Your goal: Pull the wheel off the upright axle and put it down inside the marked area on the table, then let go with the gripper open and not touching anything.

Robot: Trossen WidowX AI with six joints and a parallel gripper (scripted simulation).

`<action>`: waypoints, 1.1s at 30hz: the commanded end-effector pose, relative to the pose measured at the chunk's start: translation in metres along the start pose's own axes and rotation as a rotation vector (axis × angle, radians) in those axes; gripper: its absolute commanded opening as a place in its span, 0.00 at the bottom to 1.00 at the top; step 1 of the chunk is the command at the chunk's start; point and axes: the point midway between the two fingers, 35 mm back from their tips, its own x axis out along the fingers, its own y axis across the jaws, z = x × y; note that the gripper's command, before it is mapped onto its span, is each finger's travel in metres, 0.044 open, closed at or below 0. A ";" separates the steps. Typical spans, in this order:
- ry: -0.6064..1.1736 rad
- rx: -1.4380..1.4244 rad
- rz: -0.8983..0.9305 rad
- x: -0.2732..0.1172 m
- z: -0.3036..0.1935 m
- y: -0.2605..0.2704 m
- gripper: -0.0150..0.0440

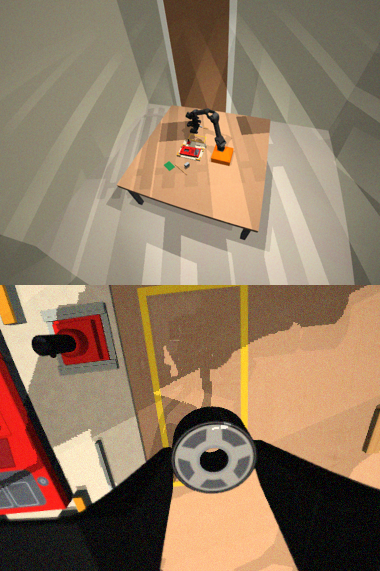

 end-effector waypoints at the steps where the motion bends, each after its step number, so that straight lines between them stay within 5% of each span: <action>1: 0.007 -0.006 0.001 0.009 -0.001 0.000 0.25; 18: 0.007 -0.006 0.002 0.091 -0.003 0.001 0.25; 29: 0.013 -0.001 0.005 0.086 -0.003 0.001 0.74; 33: 0.009 -0.004 0.003 0.053 -0.001 0.000 0.76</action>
